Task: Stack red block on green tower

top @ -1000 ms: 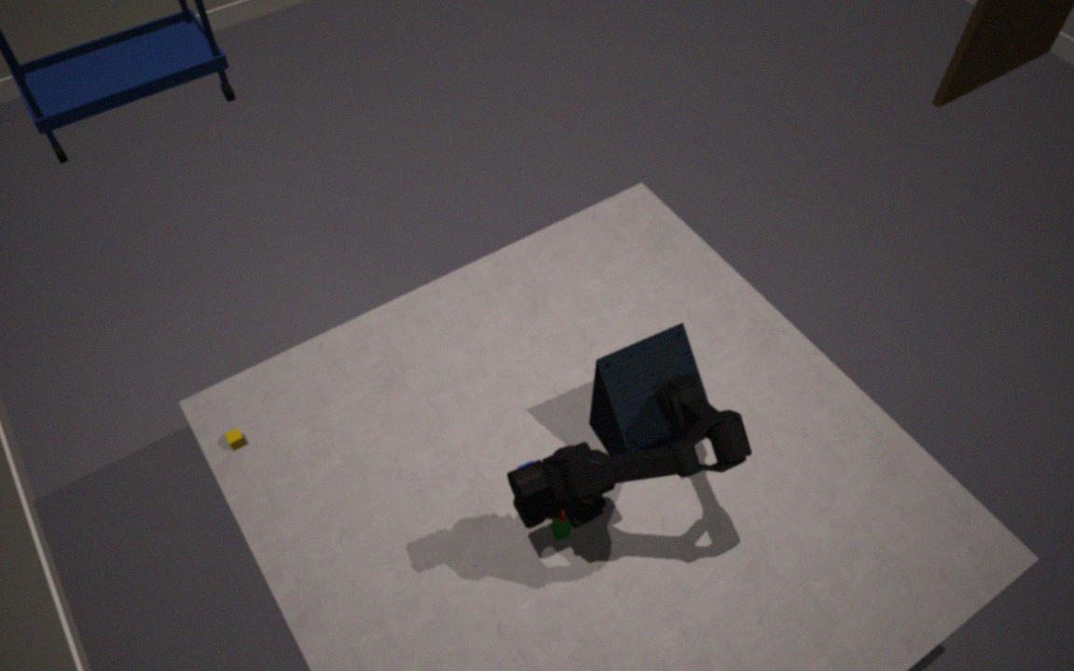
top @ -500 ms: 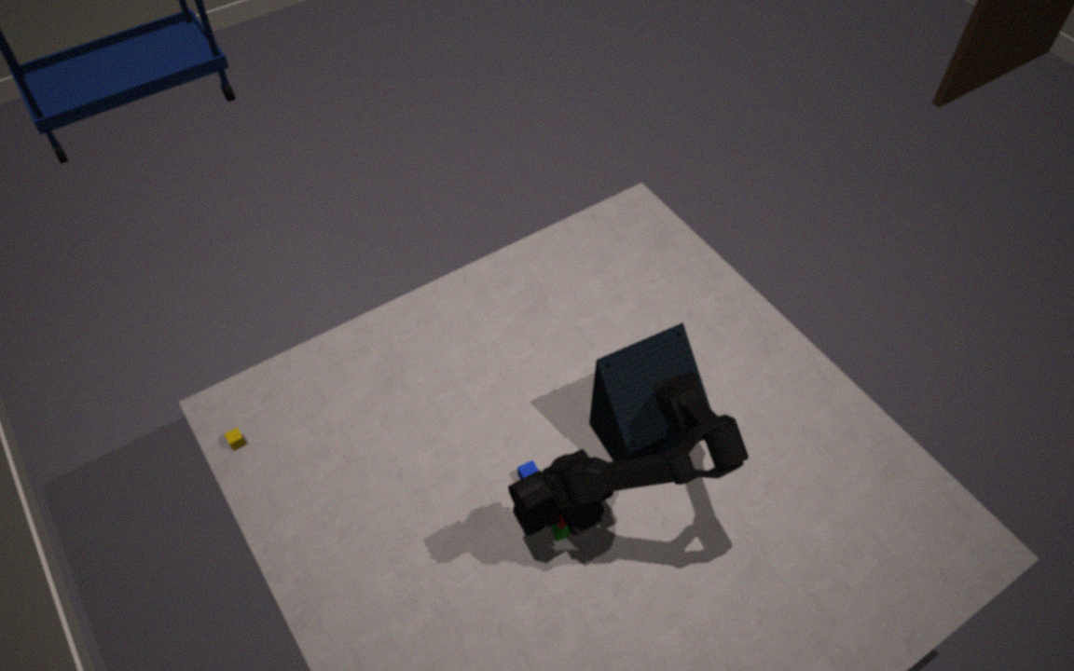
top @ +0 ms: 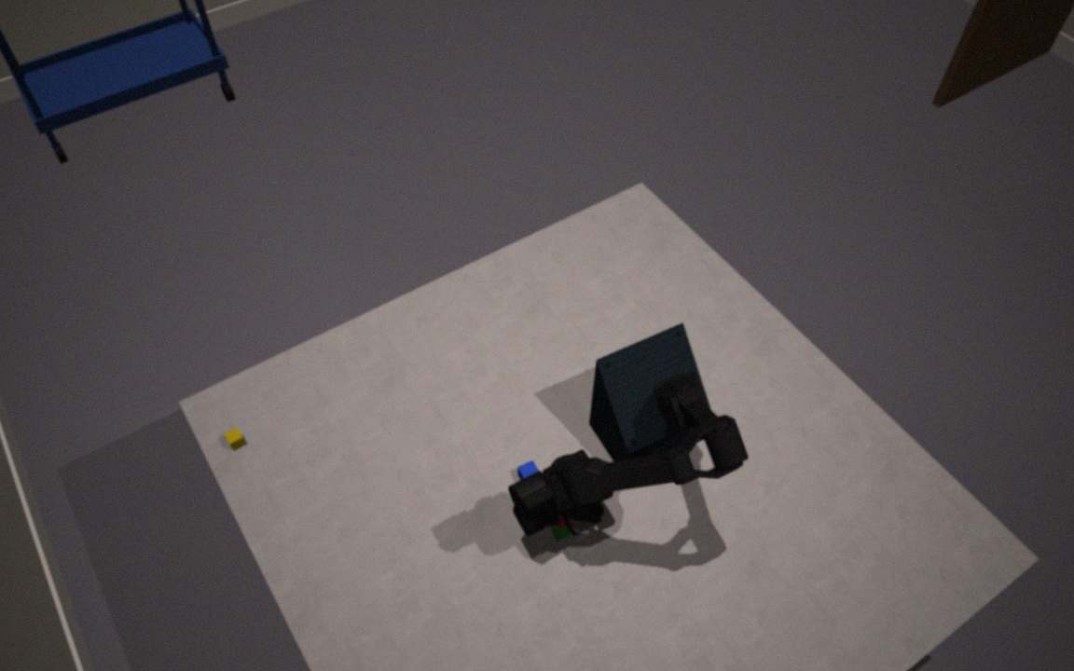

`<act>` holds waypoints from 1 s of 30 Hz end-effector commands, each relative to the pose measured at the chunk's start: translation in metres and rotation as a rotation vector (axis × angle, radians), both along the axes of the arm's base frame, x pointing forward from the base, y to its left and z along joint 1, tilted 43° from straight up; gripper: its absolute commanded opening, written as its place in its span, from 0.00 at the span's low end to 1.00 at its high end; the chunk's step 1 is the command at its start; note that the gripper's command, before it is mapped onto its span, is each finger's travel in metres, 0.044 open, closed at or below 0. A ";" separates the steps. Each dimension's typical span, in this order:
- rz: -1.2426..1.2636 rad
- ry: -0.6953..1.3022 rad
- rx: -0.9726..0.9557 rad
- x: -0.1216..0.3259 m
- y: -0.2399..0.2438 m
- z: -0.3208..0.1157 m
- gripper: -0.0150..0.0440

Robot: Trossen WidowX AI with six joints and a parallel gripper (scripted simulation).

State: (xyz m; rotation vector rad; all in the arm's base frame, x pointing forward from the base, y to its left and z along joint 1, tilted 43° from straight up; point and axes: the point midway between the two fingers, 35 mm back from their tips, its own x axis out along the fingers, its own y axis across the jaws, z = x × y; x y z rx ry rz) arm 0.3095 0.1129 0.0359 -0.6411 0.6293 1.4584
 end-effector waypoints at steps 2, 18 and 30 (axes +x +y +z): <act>-0.002 0.002 0.003 0.000 0.001 0.000 0.25; 0.000 0.000 0.000 0.000 0.000 0.000 0.83; 0.000 0.000 0.000 0.000 0.000 0.000 1.00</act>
